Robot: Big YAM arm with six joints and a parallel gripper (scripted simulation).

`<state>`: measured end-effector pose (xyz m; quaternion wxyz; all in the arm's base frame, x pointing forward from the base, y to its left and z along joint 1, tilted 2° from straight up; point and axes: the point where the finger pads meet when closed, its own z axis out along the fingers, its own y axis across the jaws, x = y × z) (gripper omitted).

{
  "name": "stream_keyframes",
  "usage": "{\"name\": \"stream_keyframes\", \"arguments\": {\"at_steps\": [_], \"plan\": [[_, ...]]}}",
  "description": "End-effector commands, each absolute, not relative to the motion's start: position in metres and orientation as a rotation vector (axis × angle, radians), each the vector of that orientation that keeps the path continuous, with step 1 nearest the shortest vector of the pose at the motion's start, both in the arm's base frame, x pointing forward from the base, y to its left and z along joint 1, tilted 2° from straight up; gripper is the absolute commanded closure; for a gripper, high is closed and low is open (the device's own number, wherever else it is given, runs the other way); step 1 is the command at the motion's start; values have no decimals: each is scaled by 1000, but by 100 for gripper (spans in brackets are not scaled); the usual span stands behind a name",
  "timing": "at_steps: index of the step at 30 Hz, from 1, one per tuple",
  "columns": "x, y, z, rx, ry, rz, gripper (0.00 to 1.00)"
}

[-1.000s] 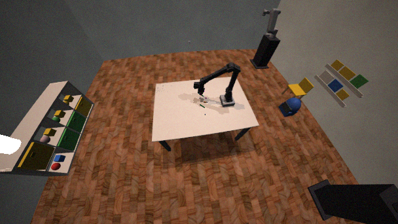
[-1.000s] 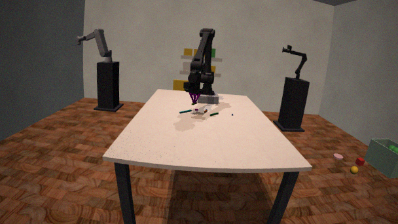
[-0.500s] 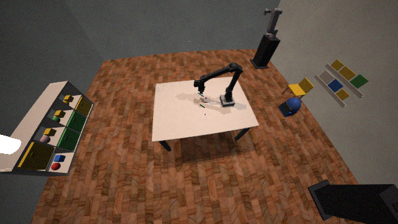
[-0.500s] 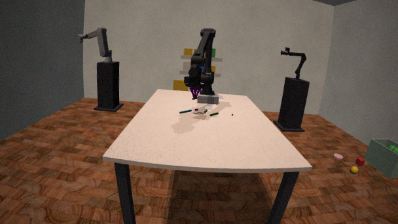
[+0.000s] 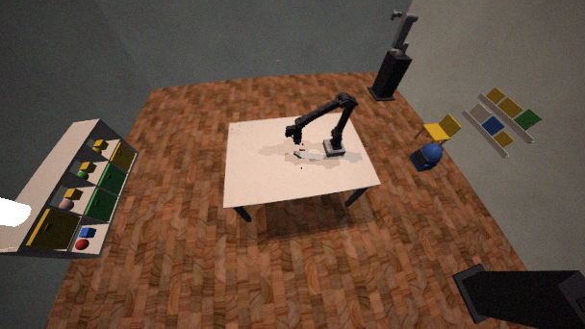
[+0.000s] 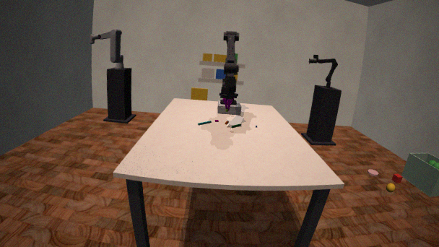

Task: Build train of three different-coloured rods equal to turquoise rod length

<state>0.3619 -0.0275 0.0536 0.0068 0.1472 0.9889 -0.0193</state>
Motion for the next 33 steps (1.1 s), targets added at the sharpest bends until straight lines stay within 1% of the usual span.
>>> {"name": "stream_keyframes", "arguments": {"at_steps": [1, 11, 19, 33], "plan": [[368, -39, 65, 456, 3049, -59, 96], [368, -33, 63, 440, 3057, -58, 96], [366, -34, 46, 445, 3081, -61, 96], [365, -40, -7, 460, 3080, -62, 96]]}}
